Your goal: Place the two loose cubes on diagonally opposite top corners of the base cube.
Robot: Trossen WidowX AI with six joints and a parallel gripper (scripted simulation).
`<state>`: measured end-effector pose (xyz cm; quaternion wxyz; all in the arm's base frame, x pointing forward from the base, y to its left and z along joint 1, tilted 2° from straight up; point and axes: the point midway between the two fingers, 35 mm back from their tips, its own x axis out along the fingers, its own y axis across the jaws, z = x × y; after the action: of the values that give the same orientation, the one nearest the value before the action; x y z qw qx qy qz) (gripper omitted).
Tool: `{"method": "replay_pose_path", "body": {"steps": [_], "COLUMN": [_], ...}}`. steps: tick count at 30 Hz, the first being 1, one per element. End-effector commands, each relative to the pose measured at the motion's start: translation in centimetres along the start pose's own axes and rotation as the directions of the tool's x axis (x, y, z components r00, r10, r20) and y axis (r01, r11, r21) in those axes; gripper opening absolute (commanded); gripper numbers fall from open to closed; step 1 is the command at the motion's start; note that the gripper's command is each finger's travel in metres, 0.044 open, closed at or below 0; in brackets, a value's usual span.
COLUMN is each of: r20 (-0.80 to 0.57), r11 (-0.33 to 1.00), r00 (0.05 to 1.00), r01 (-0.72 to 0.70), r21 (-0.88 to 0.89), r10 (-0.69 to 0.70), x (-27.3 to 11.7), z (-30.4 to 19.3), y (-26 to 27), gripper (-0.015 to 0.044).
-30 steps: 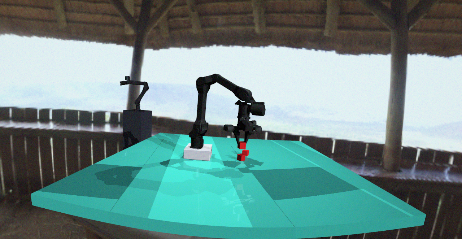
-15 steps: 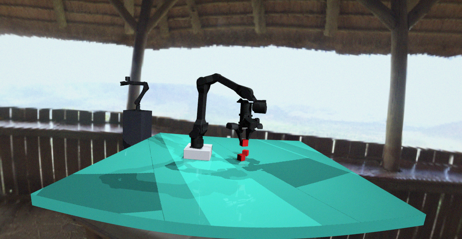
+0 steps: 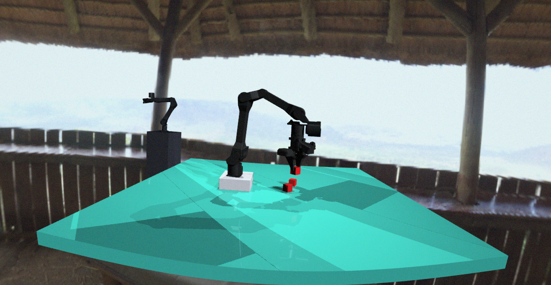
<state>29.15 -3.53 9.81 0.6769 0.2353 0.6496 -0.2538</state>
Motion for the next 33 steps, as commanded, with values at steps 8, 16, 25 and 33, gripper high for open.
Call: {"method": "replay_pose_path", "body": {"steps": [8, 16, 25, 33], "r20": [0.002, 0.002, 0.0, -0.004], "r11": [0.973, 0.922, 0.834, 0.732], "r00": [1.0, 1.0, 1.0, 1.0], "r01": [-0.006, -0.01, -0.012, -0.013], "r21": [-0.231, -0.387, -0.551, -0.681], "r10": [0.007, 0.011, 0.014, 0.013], "x": [0.7, 1.2, 1.7, 2.2], "z": [-1.3, -2.5, -4.2, -5.9], "y": [3.2, 5.3, 7.6, 9.5], "gripper": [0.0105, 0.0105, 0.0105, 0.0105]}}
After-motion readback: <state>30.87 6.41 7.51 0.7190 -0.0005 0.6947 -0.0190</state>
